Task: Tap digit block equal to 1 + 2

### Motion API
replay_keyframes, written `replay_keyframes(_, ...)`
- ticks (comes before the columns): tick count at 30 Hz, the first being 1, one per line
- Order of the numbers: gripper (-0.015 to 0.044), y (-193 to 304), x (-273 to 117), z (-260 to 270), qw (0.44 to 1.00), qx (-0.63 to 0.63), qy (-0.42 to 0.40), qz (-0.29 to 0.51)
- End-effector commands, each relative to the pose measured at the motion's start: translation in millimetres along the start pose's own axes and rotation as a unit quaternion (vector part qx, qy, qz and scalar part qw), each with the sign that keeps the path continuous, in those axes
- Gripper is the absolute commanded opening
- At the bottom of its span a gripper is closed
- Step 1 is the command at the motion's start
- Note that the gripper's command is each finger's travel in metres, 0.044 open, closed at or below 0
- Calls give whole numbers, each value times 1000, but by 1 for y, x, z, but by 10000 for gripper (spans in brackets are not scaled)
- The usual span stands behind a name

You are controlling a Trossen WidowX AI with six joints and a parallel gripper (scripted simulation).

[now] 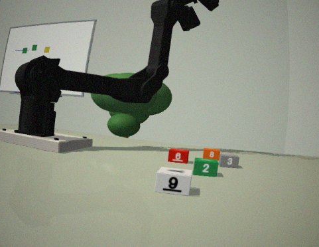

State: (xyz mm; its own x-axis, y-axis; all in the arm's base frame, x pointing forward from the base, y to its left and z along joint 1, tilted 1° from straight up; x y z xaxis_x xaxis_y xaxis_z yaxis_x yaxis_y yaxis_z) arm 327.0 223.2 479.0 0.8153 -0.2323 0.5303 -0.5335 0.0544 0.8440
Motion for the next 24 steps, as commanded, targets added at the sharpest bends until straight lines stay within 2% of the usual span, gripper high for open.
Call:
replay_keyframes(1, 400, 3, -1, 1, 1000, 5, 0, 3)
replay_keyframes(5, 400, 72, -20, 24, 990, 127, 5, 63)
replay_keyframes(12, 400, 149, -47, 75, 948, 289, 3, 134)
replay_keyframes(18, 400, 210, -71, 150, 873, 445, -13, 201)
replay_keyframes(24, 400, 241, -87, 237, 775, 577, -49, 253)
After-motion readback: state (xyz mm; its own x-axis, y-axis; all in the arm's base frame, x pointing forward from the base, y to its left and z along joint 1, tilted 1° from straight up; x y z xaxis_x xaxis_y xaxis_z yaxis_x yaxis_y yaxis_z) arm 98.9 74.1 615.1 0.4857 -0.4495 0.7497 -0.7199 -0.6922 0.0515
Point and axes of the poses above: the point midway between the two fingers, 35 mm back from their tips, its own x axis out along the fingers, its own z axis across the jaws, y = z × x, the point moved 4 cm from there along -x, back along the fingers, and after that the axes turned 6 degrees about x, right-handed, at the moved point
